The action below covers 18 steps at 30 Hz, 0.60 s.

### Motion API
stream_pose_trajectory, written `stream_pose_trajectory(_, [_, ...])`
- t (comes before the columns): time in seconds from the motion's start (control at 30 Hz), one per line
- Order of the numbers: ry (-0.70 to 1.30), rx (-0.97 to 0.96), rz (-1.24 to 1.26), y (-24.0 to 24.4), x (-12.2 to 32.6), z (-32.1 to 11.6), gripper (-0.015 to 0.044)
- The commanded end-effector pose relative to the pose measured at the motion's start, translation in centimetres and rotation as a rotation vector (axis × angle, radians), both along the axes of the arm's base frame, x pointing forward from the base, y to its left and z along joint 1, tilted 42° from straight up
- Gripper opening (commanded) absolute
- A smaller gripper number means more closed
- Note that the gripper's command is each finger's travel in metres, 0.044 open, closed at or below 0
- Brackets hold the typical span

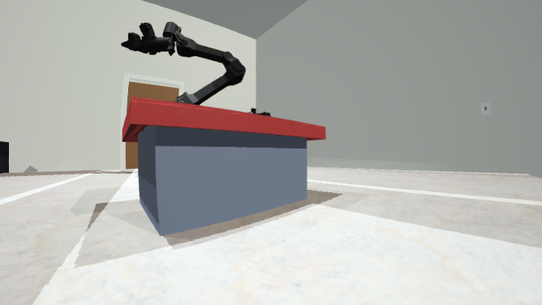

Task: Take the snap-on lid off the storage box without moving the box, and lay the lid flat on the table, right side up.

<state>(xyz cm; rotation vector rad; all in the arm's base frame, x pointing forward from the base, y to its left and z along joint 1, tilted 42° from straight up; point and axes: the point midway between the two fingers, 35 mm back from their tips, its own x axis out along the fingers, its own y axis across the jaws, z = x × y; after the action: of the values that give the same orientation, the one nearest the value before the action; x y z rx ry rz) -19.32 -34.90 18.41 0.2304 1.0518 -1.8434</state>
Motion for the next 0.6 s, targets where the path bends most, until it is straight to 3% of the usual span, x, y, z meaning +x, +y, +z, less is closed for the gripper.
stream_pose_trajectory(0.0, [-0.191, -0.071, 0.094, -2.2, 5.7, -2.0, 0.0235])
stream_pose_trajectory(0.07, [-0.230, -0.084, 0.109, -2.5, 6.8, -2.3, 0.0235])
stream_pose_trajectory(0.27, [-0.595, -0.130, 0.229, -3.7, 16.8, -4.8, 0.0235])
stream_pose_trajectory(0.57, [-1.077, -0.006, 0.313, -0.9, 29.4, -7.4, 0.0235])
